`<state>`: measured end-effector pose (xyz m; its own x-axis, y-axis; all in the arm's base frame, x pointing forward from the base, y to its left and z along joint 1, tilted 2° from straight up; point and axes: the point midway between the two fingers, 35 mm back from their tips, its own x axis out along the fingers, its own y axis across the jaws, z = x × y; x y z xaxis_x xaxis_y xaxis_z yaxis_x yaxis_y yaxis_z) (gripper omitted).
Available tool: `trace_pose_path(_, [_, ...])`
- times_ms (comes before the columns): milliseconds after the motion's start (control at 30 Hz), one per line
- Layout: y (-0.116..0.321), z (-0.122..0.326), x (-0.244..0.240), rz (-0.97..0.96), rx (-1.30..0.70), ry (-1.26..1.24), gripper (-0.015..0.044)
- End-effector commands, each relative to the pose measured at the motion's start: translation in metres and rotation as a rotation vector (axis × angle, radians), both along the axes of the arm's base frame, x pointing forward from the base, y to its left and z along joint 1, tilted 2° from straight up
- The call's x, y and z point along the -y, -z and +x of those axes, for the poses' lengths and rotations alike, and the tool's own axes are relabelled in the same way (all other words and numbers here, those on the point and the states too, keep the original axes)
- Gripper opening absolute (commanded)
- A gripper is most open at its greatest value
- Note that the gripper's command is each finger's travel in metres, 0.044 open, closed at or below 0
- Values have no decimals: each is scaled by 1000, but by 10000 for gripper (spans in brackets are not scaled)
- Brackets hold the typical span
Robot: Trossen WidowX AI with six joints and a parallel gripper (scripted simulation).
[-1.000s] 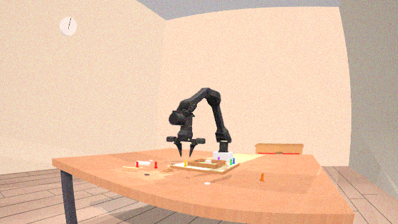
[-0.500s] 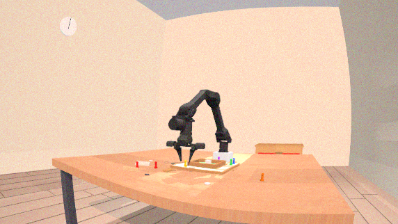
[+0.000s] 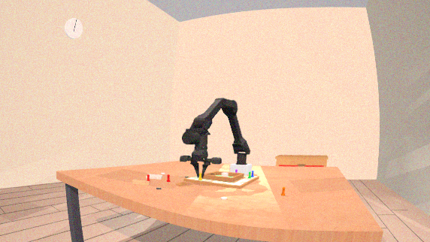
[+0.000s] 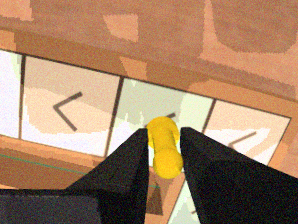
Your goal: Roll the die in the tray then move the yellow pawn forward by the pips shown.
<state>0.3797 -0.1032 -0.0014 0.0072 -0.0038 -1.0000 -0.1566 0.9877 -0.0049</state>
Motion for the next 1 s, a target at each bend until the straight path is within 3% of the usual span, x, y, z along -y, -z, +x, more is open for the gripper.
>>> trace_pose_path(0, [2,-2,0,-1,-7,-4,23])
trace_pose_path(233, [-2,-1,0,-1,-7,-4,0])
trace_pose_path(833, [-116,-2,-4,-1,-7,-4,0])
trace_pose_path(967, [-125,-4,-5,-1,-7,-4,0])
